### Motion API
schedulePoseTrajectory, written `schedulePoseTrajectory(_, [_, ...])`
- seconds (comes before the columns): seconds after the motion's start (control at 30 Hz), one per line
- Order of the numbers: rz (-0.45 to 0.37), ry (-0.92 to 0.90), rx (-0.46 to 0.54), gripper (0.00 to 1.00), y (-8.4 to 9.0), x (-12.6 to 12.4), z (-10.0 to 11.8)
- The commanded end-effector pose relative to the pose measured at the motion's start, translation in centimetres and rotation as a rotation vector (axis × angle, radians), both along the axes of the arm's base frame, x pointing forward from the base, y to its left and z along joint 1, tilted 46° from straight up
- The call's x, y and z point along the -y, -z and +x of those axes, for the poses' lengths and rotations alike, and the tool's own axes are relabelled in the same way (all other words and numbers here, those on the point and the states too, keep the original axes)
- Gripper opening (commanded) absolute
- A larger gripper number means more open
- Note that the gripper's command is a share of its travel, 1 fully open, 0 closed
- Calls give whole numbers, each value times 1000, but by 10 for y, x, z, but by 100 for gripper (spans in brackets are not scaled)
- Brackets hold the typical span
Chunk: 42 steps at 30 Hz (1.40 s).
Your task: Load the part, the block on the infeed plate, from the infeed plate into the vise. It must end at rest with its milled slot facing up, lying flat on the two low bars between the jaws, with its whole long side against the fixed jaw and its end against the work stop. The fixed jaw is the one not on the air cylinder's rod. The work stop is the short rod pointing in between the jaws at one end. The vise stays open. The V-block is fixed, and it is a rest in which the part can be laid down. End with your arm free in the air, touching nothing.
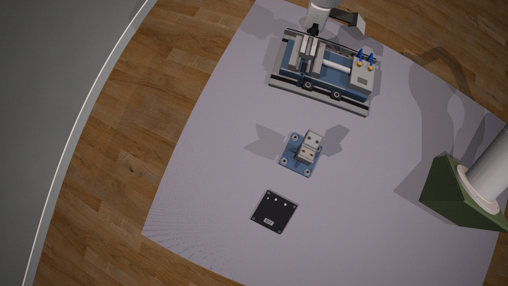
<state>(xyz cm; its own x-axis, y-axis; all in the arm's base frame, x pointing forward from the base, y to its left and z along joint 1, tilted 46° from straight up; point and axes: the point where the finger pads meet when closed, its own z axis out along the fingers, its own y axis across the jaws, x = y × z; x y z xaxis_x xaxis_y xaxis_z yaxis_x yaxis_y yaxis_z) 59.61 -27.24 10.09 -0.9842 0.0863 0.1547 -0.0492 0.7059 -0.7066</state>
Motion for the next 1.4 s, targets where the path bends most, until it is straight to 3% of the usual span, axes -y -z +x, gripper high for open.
schedulePoseTrajectory(0.0, [0, -1, 2, 0, -1, 0, 1])
schedulePoseTrajectory(1.37, [0, -1, 2, 0, 5, 5, -1])
